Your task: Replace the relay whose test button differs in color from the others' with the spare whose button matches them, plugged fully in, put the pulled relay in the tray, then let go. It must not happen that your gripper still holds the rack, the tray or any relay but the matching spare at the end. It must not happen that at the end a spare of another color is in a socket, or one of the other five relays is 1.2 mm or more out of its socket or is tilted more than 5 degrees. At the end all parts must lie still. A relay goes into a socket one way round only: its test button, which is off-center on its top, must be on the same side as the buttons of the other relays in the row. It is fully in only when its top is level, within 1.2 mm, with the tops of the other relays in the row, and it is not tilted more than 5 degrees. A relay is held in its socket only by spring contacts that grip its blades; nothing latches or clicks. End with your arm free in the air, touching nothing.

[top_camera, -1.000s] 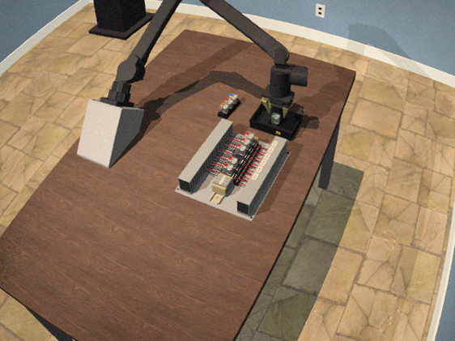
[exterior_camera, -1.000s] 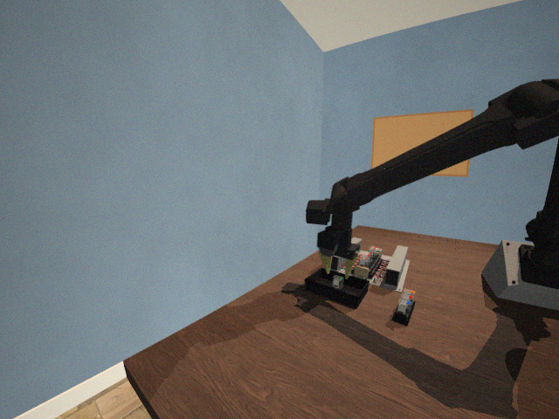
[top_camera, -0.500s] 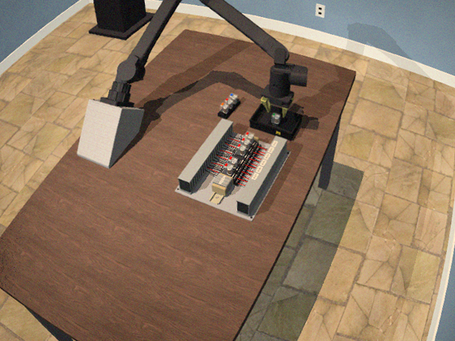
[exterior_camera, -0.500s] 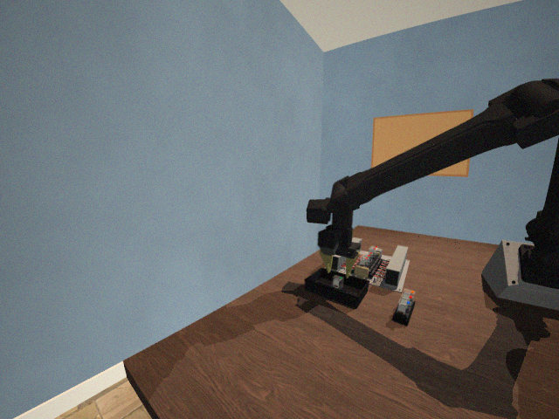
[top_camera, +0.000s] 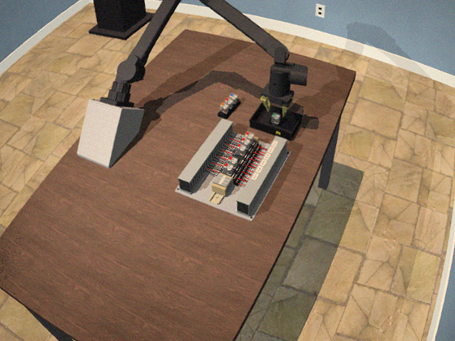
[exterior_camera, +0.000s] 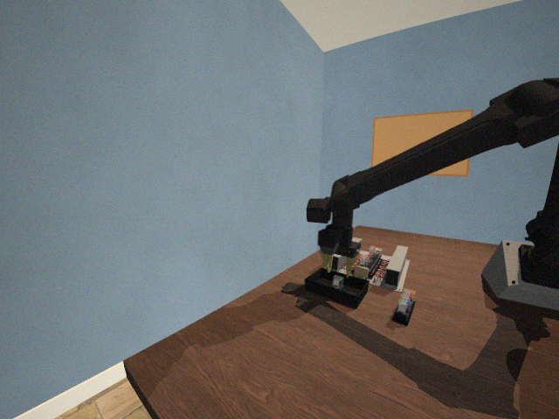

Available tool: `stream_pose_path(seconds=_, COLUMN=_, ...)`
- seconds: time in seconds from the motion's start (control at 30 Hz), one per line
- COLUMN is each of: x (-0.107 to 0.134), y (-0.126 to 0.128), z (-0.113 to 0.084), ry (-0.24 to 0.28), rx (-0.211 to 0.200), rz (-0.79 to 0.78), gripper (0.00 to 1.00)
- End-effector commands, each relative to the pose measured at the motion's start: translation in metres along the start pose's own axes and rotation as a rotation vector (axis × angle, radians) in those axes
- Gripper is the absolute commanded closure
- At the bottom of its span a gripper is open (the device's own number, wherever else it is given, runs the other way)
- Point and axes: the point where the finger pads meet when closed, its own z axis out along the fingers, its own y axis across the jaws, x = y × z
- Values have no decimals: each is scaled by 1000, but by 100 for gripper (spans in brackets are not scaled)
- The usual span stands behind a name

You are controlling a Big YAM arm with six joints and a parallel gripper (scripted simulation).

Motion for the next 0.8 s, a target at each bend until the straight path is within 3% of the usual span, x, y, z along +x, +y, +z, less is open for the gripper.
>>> stream_pose_path(seconds=0.0, x=-8, y=-16, z=-26, ry=-14, rx=46, rz=-16, gripper=41)
stream_pose_path(seconds=0.77, x=-11, y=-12, z=-25, ry=-14, rx=41, rz=-21, gripper=41)
